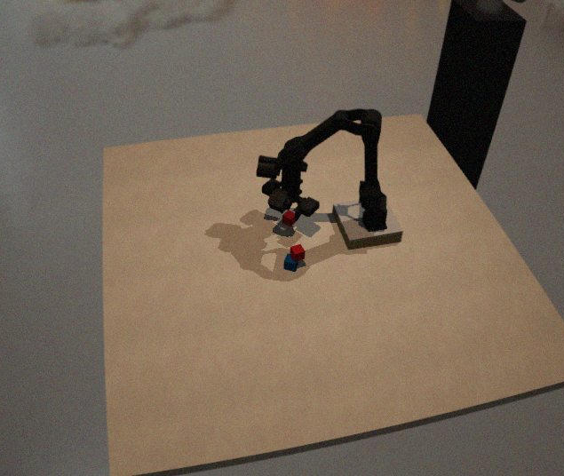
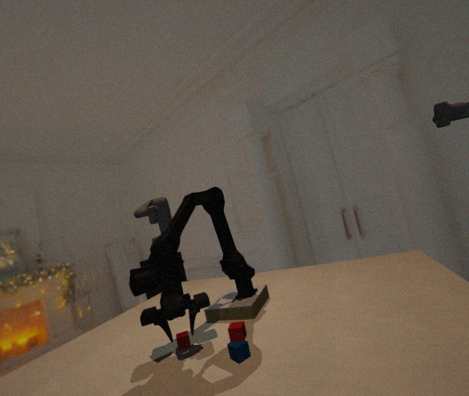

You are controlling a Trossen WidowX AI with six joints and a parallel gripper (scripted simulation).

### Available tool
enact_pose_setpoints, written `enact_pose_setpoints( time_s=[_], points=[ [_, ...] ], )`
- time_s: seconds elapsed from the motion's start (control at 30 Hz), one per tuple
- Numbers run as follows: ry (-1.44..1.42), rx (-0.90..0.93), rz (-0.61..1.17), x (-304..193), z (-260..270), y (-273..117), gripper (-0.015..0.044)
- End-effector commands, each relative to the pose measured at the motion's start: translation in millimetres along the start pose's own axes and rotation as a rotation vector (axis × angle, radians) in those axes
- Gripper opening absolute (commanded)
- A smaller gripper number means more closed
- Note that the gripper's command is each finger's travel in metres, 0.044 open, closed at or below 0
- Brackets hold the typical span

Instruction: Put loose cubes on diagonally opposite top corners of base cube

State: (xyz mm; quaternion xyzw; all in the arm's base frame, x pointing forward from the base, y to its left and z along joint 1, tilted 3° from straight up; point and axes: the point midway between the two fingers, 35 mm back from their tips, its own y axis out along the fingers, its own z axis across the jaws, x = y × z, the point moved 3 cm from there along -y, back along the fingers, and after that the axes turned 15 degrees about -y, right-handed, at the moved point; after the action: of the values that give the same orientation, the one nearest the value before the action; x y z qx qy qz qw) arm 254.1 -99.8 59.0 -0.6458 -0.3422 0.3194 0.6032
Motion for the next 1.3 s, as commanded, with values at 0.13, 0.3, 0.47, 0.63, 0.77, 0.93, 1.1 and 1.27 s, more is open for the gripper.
enact_pose_setpoints(
  time_s=[0.13, 0.3, 0.47, 0.63, 0.77, 0.93, 1.1, 1.27],
  points=[
    [-0.006, 0.002, -0.005, 0.4, 0.9, 6.8, 0.0186],
    [-0.006, 0.002, -0.005, 0.4, 0.9, 6.8, 0.0105],
    [-0.006, 0.002, -0.005, 0.8, -0.7, -0.5, 0.0105],
    [-0.006, 0.002, -0.005, 1.3, -3.4, -15.6, 0.0105],
    [-0.006, 0.002, -0.005, 1.5, -4.8, -27.9, 0.0105],
    [-0.006, 0.002, -0.005, 1.6, -5.6, -43.5, 0.0105],
    [-0.006, 0.002, -0.005, 1.4, -5.5, -59.5, 0.0105],
    [-0.006, 0.002, -0.005, 1.1, -4.4, -75.6, 0.0105]
  ],
)
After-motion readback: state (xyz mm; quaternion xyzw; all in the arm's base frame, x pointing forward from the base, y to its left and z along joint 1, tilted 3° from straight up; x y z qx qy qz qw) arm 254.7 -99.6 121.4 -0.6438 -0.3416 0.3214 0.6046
